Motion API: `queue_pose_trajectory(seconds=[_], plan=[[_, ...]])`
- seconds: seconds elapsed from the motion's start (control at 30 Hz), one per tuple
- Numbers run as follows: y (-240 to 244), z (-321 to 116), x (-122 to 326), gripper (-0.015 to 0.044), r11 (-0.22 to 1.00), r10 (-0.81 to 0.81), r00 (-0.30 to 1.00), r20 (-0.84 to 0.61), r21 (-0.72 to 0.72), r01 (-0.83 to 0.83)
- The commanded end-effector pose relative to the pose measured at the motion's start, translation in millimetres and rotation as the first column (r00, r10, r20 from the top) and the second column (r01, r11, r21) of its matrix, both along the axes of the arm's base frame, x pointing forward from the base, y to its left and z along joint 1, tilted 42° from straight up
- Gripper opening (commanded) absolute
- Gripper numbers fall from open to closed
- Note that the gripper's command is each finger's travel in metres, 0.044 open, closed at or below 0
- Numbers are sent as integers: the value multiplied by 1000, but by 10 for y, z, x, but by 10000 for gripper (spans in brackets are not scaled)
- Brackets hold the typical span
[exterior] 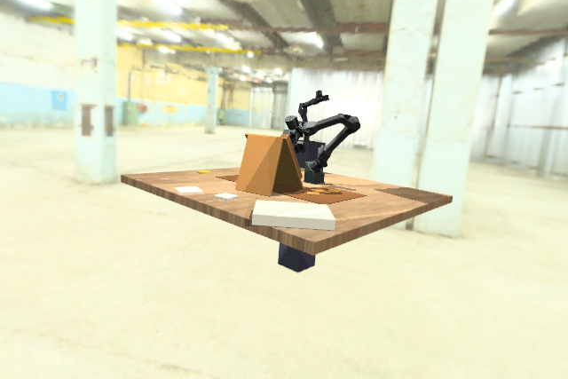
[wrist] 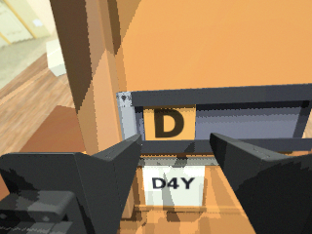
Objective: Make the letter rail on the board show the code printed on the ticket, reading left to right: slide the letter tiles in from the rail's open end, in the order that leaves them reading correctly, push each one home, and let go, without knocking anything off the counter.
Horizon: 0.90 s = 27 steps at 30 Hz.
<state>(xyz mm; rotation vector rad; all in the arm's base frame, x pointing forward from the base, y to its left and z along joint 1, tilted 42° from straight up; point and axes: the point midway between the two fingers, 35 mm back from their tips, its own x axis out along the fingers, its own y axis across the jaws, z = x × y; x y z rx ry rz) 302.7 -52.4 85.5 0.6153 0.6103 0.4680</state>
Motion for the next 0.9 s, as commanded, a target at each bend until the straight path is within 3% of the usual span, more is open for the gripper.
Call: queue_pose_trajectory(seconds=[0.0,0.87], plan=[[-17,21,-19,295,1000,2,1000,6,-3,-2],[-73,75,-91,295,1000,2,1000,6,-3,-2]])
